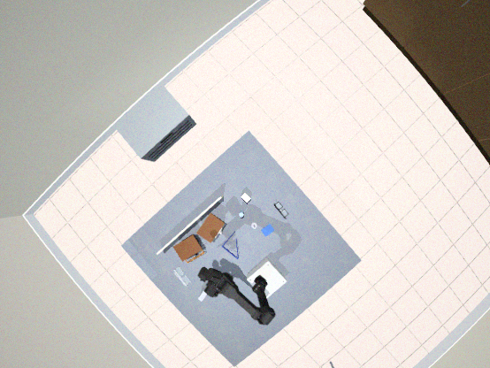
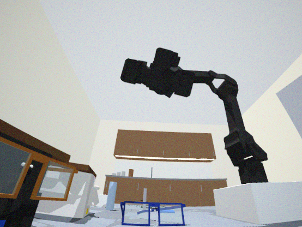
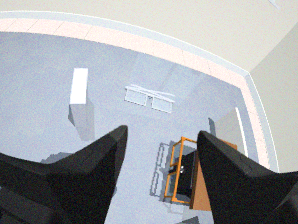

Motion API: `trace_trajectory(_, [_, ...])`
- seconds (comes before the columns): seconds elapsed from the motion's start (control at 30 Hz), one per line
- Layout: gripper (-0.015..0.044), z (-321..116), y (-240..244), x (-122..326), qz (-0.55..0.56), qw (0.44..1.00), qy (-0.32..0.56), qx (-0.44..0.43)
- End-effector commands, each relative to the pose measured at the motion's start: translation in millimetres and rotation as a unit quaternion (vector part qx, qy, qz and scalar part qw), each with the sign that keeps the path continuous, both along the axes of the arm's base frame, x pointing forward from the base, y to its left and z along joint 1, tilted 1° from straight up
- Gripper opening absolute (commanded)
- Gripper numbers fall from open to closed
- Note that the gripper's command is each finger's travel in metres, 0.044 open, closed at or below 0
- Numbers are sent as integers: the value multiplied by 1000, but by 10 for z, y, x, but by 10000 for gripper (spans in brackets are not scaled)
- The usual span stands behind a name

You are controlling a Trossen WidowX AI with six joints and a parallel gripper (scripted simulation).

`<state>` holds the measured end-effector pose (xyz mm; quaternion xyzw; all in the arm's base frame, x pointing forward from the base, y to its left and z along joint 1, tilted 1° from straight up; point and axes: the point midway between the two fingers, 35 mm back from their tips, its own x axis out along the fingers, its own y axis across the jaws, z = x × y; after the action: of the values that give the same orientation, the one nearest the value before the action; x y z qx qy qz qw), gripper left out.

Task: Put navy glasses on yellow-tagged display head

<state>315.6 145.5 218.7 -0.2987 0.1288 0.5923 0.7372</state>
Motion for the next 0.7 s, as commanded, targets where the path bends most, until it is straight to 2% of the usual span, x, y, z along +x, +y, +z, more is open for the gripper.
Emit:
trace_trajectory(0.0, [200,-667,-373,238,-201,955,205,-75])
trace_trajectory(0.27, [200,-1304,-838,256,-411,827,354,-148])
trace_trajectory(0.53, [200,-1799,-1367,44,-599,650,418,-211])
trace_trajectory(0.67, [200,-1836,-1417,52,-616,631,419,-216])
